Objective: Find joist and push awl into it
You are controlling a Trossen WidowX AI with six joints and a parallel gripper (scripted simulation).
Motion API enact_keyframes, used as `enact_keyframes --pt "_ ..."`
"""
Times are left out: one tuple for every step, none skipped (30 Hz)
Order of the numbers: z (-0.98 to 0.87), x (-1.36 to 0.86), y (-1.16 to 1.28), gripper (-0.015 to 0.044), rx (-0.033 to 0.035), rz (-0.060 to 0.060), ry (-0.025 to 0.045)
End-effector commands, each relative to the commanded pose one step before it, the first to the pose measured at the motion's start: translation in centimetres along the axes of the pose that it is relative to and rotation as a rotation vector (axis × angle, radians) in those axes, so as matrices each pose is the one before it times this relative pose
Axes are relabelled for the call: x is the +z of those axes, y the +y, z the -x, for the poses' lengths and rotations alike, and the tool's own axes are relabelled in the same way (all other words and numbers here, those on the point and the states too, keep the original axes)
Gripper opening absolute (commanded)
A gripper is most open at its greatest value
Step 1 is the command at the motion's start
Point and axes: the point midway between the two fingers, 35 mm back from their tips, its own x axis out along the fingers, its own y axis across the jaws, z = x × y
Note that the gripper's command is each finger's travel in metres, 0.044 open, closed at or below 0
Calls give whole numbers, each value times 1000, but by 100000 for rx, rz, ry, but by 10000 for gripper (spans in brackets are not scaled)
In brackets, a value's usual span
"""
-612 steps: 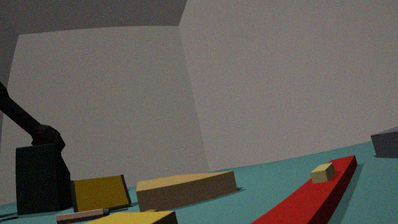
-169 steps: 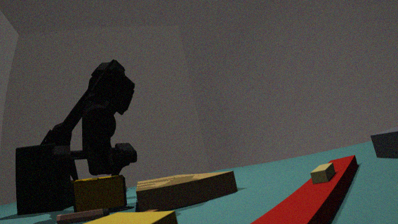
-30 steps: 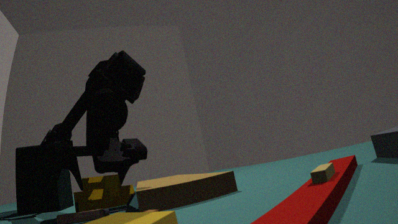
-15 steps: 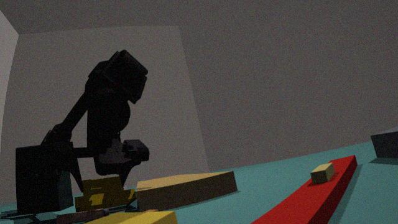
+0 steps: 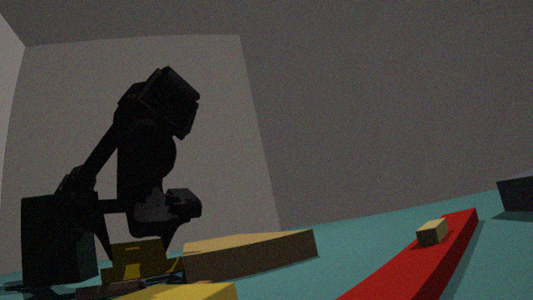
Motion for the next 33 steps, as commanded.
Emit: enact_keyframes --pt "10 -92 -1 379 -66 -5 -52" --pt "-3 -16 -1 379 -2 8 32" --pt "0 0 0 379 0 0 0" --pt "0 0 0 379 0 0 0" --pt "0 0 0 379 0 0 0" --pt "0 0 0 379 0 0 0" --pt "0 0 0 379 0 0 0" --pt "0 0 0 379 0 0 0" --pt "0 0 0 379 0 0 0" --pt "-10 73 -4 405 75 106 -167" --pt "0 0 0 431 0 0 0" --pt "0 0 0 440 0 0 0" --pt "0 0 0 440 0 0 0" --pt "0 0 0 440 0 0 0" --pt "0 0 0 440 0 0 0" --pt "0 0 0 440 0 0 0" --pt "0 0 0 440 0 0 0" --pt "0 0 0 440 0 0 0" --pt "0 0 0 440 0 0 0" --pt "0 0 0 440 0 0 0" --pt "0 0 0 440 0 0 0" --pt "0 0 0 440 0 0 0" --pt "0 0 0 440 0 0 0" --pt "29 0 0 440 15 -31 -35" --pt "58 0 1 440 30 -63 -70" --pt "88 0 1 440 45 -96 -107" --pt "112 0 1 440 58 -123 -137" --pt "137 0 1 440 71 -150 -167" --pt "161 0 0 440 83 -177 -196" --pt "176 -1 0 440 91 -195 -215" --pt "181 -1 -1 440 94 -201 -221" --pt "182 -2 -1 440 95 -202 -221" --pt "182 -2 -2 440 95 -203 -222"
